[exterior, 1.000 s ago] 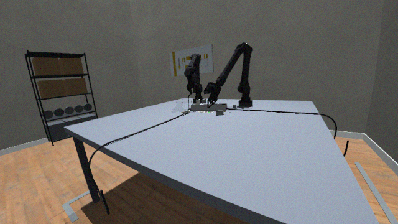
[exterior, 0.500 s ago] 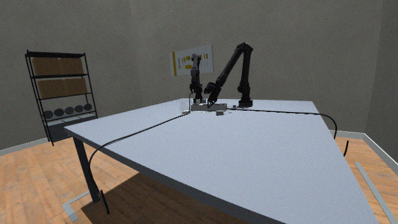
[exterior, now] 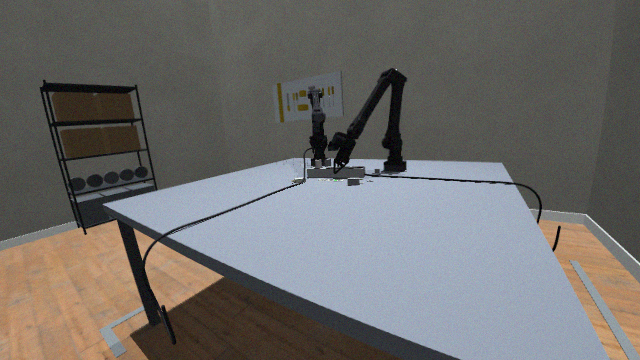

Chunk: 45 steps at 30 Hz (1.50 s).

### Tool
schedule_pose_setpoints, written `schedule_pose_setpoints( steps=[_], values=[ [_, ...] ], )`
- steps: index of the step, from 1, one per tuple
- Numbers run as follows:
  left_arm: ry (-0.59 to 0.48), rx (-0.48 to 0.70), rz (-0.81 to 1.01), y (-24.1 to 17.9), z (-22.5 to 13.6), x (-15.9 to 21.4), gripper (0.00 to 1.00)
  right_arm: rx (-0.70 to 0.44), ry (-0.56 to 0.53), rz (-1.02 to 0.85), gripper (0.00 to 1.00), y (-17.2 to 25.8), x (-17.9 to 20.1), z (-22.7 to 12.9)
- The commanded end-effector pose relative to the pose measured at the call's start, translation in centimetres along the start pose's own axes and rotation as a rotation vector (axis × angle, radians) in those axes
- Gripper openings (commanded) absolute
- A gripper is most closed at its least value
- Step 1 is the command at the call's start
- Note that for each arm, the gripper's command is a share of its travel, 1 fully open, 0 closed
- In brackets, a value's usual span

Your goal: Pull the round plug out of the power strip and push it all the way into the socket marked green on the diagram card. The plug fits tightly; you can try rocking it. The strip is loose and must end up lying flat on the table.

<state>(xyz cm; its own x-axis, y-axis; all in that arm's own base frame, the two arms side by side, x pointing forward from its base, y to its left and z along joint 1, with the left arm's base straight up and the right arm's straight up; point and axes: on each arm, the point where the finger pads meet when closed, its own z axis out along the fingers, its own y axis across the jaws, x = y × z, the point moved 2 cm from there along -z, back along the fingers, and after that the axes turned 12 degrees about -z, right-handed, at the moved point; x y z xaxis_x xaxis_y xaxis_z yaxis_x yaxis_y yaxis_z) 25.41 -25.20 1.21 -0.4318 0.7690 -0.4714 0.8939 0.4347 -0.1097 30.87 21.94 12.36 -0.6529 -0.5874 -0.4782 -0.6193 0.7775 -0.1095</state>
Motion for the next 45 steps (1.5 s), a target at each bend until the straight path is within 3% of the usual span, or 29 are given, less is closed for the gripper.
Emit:
schedule_pose_setpoints(
  steps=[1,19,21,45],
  values=[
    [-0.040,-0.012,0.011,0.3,-0.3,-1.5,0.73,0.003,-0.038,0.010,0.63,0.3,-1.7,0.1],
    [-0.040,-0.012,0.011,0.3,-0.3,-1.5,0.73,0.004,-0.006,0.023,0.63,-0.1,-0.2,3.0],
    [-0.040,-0.012,0.011,0.3,-0.3,-1.5,0.73,0.007,-0.032,0.028,0.63,-0.4,-1.7,2.8],
    [-0.027,-0.007,0.007,0.2,-0.2,-1.2,0.73,0.005,-0.036,0.019,0.63,-0.1,-1.8,5.7]
  ],
)
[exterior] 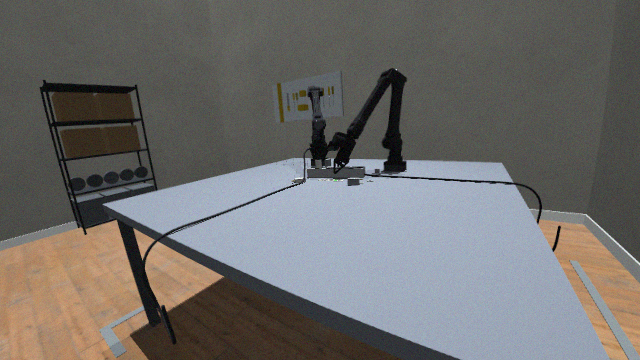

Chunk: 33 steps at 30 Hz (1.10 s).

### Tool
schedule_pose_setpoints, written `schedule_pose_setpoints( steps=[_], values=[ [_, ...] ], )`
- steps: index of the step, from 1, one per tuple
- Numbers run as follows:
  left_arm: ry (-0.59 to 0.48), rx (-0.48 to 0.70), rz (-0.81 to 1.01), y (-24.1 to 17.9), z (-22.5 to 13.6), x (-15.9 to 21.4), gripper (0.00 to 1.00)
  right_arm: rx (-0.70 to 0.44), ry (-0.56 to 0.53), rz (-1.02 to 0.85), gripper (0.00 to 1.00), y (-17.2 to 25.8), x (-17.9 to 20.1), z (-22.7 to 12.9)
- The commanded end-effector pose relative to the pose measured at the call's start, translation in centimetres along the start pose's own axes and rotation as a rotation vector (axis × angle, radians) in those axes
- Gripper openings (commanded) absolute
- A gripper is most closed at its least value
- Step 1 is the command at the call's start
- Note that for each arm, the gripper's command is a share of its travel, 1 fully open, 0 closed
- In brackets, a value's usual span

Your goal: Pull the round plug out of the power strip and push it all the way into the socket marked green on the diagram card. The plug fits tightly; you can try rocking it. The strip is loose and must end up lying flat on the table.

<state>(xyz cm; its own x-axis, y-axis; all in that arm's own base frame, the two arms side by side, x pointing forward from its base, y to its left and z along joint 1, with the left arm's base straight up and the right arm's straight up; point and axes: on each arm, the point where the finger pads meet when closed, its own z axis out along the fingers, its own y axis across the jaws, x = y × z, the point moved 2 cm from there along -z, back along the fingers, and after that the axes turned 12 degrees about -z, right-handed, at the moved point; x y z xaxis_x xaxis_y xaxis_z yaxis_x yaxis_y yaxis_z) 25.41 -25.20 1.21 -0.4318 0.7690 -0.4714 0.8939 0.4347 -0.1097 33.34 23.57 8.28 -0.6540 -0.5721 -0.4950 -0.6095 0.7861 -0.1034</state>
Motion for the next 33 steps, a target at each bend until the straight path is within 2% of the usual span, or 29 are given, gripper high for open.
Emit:
schedule_pose_setpoints(
  steps=[1,13,17,22,23,25,33],
  values=[
    [-0.027,-0.007,0.007,0.2,-0.2,-1.2,0.73,0.004,-0.018,0.005,0.63,-0.3,-1.1,0.9],
    [-0.027,-0.007,0.007,0.2,-0.2,-1.2,0.73,0.004,-0.017,0.005,0.63,-0.3,-1.1,2.4],
    [-0.027,-0.007,0.007,0.2,-0.2,-1.2,0.73,0.004,-0.014,0.005,0.59,-0.5,-0.5,3.3],
    [-0.027,-0.007,0.007,0.2,-0.2,-1.2,0.73,0.004,-0.011,0.004,0.60,-0.6,-0.2,3.0],
    [-0.027,-0.007,0.007,0.2,-0.2,-1.2,0.73,0.004,-0.011,0.004,0.51,-0.6,-0.2,3.0],
    [-0.027,-0.007,0.007,0.2,-0.2,-1.2,0.73,0.004,-0.011,0.004,0.51,-0.6,-0.2,3.0],
    [-0.027,-0.007,0.007,0.2,-0.2,-1.2,0.73,0.003,-0.006,0.004,0.28,-0.3,0.0,3.1]
  ],
)
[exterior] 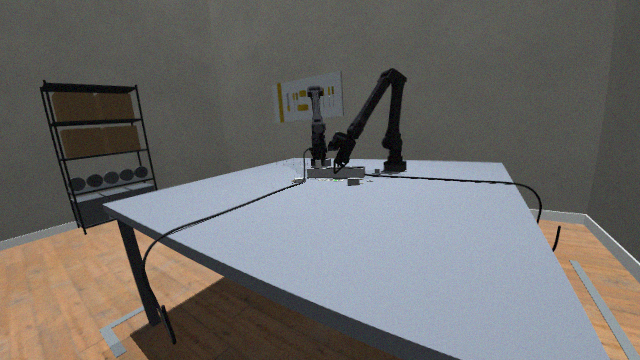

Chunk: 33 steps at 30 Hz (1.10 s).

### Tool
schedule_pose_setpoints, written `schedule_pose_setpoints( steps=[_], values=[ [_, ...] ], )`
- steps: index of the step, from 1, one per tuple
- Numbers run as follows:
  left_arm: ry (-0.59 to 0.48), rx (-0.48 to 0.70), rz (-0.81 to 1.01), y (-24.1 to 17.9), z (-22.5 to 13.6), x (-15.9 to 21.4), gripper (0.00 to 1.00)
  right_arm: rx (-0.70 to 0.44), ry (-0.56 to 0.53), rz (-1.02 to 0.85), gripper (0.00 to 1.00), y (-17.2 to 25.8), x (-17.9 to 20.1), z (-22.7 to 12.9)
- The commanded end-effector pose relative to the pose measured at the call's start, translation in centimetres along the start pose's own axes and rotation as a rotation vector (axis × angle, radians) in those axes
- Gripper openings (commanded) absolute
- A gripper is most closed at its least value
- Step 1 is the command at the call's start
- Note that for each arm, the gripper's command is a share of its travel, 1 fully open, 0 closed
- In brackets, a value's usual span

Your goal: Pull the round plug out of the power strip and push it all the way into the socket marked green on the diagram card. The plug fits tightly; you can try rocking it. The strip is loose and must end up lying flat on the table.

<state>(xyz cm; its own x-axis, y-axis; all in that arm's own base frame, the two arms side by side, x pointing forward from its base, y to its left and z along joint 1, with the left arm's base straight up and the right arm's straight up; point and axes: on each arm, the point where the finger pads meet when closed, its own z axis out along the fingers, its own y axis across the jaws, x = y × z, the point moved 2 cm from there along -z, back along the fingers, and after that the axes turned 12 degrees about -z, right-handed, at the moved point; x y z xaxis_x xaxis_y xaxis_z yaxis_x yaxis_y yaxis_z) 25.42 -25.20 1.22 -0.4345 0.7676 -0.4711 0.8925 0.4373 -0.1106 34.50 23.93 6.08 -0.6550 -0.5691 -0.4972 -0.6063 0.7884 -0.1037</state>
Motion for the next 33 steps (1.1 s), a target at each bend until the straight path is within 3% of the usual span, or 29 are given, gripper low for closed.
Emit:
schedule_pose_setpoints(
  steps=[1,3,4,7,16,24,33],
  values=[
    [-0.027,-0.006,0.010,0.2,-0.2,-1.2,0.73,0.001,-0.003,0.001,0.25,-0.1,-0.1,0.6],
    [-0.027,-0.006,0.010,0.2,-0.2,-1.2,0.73,0.001,-0.003,0.001,0.03,-0.1,-0.2,0.6],
    [-0.027,-0.006,0.010,0.2,-0.2,-1.2,0.73,0.001,-0.003,0.001,0.00,0.0,-0.2,0.6],
    [-0.027,-0.006,0.010,0.2,-0.2,-1.2,0.73,0.001,-0.003,0.001,0.33,0.0,-0.2,0.6],
    [-0.027,-0.006,0.010,0.2,-0.2,-1.2,0.73,-0.006,0.016,0.003,0.33,-0.1,-0.5,0.4],
    [-0.022,-0.005,0.008,0.2,-0.1,-0.9,0.73,0.026,-0.080,-0.004,0.33,0.0,-0.9,-0.9],
    [0.011,0.004,-0.003,-0.1,0.4,0.4,0.73,-0.016,-0.005,0.012,0.33,-0.6,-3.2,-1.2]
  ],
)
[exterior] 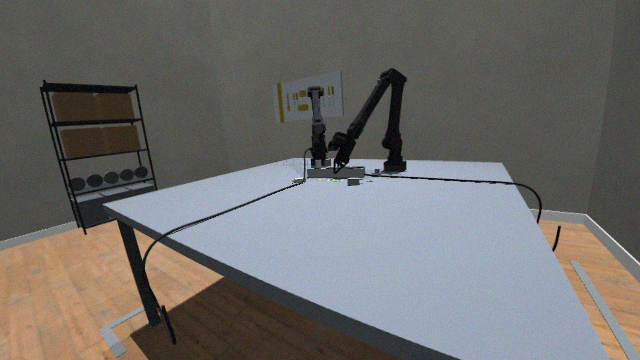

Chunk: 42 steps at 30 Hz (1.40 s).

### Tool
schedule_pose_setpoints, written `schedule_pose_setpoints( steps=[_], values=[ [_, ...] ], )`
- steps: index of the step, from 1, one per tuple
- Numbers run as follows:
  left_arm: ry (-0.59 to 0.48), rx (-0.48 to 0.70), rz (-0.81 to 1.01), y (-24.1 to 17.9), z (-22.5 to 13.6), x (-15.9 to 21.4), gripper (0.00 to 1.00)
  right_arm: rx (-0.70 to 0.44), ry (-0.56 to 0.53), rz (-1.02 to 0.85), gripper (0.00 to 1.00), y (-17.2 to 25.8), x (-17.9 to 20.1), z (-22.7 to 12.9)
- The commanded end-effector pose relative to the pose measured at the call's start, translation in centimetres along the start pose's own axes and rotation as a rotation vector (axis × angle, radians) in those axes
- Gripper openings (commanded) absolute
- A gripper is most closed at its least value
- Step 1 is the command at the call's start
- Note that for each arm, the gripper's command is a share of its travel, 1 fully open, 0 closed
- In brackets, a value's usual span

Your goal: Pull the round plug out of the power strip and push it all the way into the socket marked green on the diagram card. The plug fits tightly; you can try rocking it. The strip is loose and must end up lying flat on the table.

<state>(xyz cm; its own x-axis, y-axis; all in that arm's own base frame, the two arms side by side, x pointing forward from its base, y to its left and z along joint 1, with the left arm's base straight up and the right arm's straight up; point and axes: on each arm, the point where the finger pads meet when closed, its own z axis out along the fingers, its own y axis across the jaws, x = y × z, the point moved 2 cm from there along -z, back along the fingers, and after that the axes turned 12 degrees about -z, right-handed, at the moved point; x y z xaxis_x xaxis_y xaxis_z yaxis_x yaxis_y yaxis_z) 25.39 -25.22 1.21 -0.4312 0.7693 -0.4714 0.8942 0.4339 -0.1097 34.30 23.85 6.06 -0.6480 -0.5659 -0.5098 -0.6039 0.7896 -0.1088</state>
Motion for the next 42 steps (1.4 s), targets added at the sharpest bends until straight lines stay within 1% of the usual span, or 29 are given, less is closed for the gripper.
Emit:
schedule_pose_setpoints(
  steps=[1,4,8,10,12,14,17,21,24,28,33,36,39,42],
  values=[
    [0.016,0.004,-0.008,-0.1,0.4,0.6,0.73,-0.026,0.017,0.014,0.33,-0.7,-3.8,-1.1],
    [0.029,0.008,-0.013,-0.2,0.6,1.1,0.73,-0.024,0.001,0.015,0.33,-0.8,-4.4,-1.6],
    [0.045,0.012,-0.018,-0.3,0.9,1.7,0.73,0.009,-0.094,0.007,0.33,-0.6,-4.4,-2.5],
    [0.045,0.012,-0.018,-0.3,0.9,1.7,0.73,0.009,-0.094,0.007,0.33,-0.6,-4.4,-2.5],
    [0.052,0.014,-0.020,-0.4,1.0,2.0,0.73,0.025,-0.140,0.003,0.33,-0.5,-4.3,-2.9],
    [0.056,0.015,-0.021,-0.4,1.1,2.1,0.73,0.033,-0.160,0.001,0.33,-0.5,-4.2,-3.0],
    [0.057,0.015,-0.022,-0.4,1.1,2.2,0.73,0.025,-0.140,0.003,0.33,-0.5,-4.3,-2.9],
    [0.052,0.014,-0.020,-0.4,1.0,2.0,0.73,-0.011,-0.044,0.013,0.33,-0.8,-4.8,-2.4],
    [0.050,0.014,-0.019,-0.4,1.0,1.9,0.73,-0.026,-0.005,0.018,0.33,-0.9,-5.1,-2.1],
    [0.046,0.013,-0.018,-0.4,0.9,1.7,0.73,-0.022,-0.012,0.016,0.33,-0.9,-5.0,-2.2],
    [0.052,0.014,-0.020,-0.4,1.0,2.0,0.73,0.018,-0.118,0.005,0.33,-0.6,-4.5,-3.0],
    [0.055,0.015,-0.021,-0.4,1.1,2.1,0.73,0.034,-0.163,0.001,0.33,-0.5,-4.3,-3.3],
    [0.058,0.016,-0.022,-0.5,1.1,2.2,0.73,0.025,-0.141,0.004,0.33,-0.5,-4.5,-3.2],
    [0.055,0.015,-0.021,-0.4,1.1,2.1,0.73,-0.002,-0.070,0.011,0.33,-0.8,-4.9,-2.8]
  ],
)
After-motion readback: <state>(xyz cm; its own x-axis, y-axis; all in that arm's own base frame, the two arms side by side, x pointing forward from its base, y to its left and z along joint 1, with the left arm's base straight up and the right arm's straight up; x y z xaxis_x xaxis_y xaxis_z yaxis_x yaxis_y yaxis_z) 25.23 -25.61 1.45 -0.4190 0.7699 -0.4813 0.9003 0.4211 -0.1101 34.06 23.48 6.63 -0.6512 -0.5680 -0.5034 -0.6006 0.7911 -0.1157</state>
